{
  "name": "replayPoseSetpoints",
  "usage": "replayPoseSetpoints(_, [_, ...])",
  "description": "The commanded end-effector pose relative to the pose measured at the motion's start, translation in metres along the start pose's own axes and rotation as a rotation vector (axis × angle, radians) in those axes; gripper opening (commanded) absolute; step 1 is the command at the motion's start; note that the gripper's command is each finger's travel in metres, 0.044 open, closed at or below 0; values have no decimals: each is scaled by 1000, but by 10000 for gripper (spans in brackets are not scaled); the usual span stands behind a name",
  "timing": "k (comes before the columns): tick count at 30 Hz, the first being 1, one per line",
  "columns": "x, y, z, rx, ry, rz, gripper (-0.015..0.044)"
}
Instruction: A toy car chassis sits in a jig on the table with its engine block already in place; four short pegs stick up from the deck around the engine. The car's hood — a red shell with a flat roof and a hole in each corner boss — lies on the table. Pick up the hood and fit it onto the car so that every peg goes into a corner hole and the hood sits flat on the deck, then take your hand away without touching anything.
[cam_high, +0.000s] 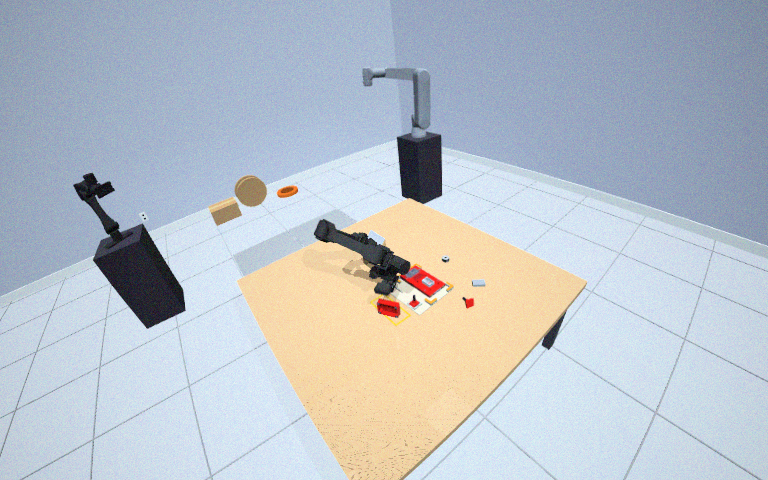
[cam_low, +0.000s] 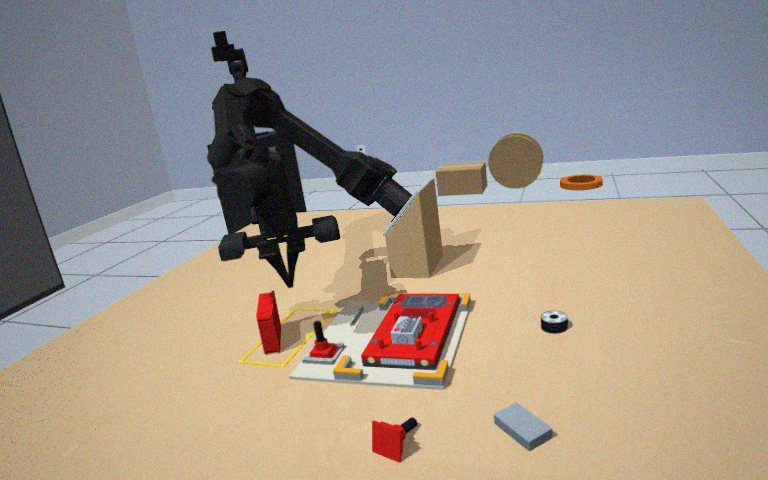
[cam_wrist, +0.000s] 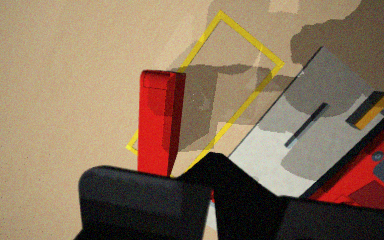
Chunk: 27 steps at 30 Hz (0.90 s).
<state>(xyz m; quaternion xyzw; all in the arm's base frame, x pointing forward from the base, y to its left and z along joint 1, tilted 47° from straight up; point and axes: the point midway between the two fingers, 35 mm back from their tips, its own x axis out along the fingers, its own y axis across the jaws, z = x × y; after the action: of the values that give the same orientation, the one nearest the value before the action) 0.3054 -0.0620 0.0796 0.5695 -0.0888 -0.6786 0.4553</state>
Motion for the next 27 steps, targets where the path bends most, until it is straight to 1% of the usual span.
replayPoseSetpoints(1, [19,-1,3,-6,-10,0,0])
replayPoseSetpoints(4, [34,-1,4,-6,-11,2,0])
replayPoseSetpoints(6, [38,-1,4,-6,-12,2,0])
replayPoseSetpoints(27, [37,9,3,-6,-11,2,0])
